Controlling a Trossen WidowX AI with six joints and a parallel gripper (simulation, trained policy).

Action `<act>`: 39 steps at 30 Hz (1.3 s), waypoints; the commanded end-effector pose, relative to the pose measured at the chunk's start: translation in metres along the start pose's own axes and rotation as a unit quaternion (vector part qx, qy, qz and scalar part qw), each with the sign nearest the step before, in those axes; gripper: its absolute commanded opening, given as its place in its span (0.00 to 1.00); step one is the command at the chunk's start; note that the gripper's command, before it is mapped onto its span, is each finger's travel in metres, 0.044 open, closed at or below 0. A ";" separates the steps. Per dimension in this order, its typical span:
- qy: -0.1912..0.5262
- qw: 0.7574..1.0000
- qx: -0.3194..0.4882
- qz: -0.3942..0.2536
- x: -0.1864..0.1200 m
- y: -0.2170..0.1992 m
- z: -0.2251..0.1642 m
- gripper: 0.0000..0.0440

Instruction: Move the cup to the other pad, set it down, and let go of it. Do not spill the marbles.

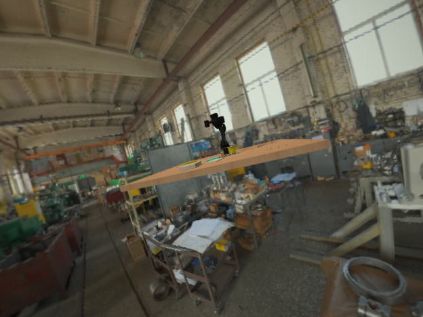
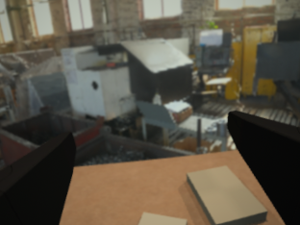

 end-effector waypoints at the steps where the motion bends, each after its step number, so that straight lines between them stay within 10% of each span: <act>1: 0.001 1.000 0.001 0.001 0.000 0.000 0.001 0.85; 12: 0.036 0.999 0.023 0.008 -0.001 0.005 0.002 0.23; 39: 0.178 0.968 0.178 0.026 0.011 0.033 0.012 0.36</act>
Point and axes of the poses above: the point midway between the two fingers, 35 mm back from their tips, its own x axis out along the fingers, its own y axis across the jaws, z = x × y, the point moved 4 cm from there along -x, back along the fingers, and after that the axes turned 3 degrees about x, right-handed, at the moved point
